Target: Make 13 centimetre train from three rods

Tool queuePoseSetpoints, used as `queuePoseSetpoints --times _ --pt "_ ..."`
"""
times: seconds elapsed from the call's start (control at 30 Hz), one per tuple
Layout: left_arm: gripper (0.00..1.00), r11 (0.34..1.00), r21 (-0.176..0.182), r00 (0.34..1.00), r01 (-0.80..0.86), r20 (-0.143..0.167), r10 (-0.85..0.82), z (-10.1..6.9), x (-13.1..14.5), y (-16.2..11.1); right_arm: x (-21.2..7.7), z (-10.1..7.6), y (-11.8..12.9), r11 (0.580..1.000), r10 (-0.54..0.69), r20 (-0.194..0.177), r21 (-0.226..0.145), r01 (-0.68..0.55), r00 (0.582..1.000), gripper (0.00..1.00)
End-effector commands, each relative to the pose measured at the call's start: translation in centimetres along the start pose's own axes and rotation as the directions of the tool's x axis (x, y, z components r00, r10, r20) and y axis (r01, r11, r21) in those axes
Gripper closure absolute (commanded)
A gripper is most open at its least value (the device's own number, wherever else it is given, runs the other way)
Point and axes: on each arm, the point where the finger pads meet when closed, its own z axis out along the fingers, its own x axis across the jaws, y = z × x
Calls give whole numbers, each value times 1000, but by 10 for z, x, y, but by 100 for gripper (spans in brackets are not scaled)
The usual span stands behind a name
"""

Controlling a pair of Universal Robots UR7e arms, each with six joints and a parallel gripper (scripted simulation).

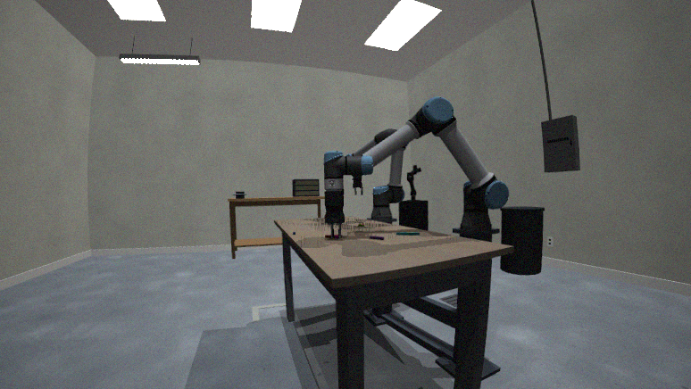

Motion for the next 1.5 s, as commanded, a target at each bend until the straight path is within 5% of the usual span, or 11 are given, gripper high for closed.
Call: queuePoseSetpoints --times 0.0,0.03,1.2,1.47 --pt "46 1000 0 1000 0 2 0 -1 -1 0 0 0 0 1000 0 0 -1 0 1000 0" --pt "76 1000 0 1000 0 2 0 -1 -1 0 0 0 0 1000 0 0 -1 0 1000 0" --pt "76 1000 0 1000 0 2 0 -2 -1 0 0 0 0 1000 0 0 -1 0 1000 0" --pt "76 1000 0 1000 0 2 0 -23 -1 0 0 0 0 1000 0 0 -1 0 1000 0"
